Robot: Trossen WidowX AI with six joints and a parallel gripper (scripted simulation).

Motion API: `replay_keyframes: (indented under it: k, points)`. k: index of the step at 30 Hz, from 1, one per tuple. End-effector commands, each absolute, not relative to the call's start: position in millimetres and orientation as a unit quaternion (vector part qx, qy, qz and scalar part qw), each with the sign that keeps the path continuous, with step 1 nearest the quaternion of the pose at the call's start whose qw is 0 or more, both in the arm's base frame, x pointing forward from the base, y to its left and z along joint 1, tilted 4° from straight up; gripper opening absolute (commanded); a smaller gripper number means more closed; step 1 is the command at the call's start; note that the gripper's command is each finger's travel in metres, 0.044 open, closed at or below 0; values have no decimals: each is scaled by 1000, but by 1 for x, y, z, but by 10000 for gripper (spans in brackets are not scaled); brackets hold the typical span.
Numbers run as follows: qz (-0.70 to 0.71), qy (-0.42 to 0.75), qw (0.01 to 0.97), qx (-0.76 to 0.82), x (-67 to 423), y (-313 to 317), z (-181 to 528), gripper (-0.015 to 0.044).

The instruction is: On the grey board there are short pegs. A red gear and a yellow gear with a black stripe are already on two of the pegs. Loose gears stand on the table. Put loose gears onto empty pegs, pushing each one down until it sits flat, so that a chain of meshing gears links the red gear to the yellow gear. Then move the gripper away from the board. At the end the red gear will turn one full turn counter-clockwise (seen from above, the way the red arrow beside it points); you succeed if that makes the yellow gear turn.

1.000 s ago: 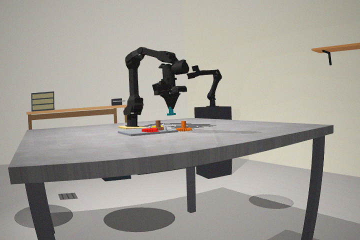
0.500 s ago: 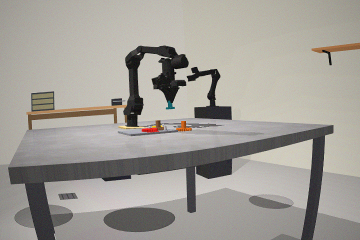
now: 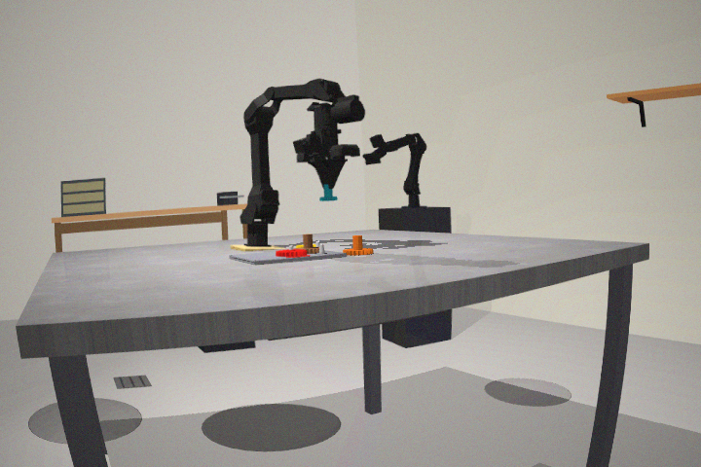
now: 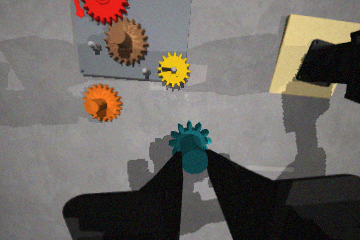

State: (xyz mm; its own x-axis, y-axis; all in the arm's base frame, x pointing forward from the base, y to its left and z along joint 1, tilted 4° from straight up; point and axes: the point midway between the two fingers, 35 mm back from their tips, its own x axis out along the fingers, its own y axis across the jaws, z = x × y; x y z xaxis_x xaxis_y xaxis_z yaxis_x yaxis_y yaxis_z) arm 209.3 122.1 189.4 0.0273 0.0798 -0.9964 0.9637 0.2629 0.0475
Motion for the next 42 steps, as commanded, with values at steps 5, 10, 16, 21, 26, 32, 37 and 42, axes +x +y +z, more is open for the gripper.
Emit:
replay_keyframes:
  k: [5, 10, 16, 21, 26, 32, 37, 42]
  points:
    - [-400, 570, 556, 455, 208, 118, 205, 0]
    - [-402, 570, 555, 453, 205, 116, 213, 0]
    - [-403, 570, 555, 453, 211, 114, 209, 0]
    - [-403, 569, 555, 453, 224, 110, 198, 0]
    - [-403, 569, 556, 453, 236, 105, 187, 0]
    - [-403, 569, 556, 453, 250, 98, 173, 0]
    - [-403, 568, 557, 453, 260, 91, 161, 0]
    - [-403, 568, 557, 453, 270, 83, 149, 0]
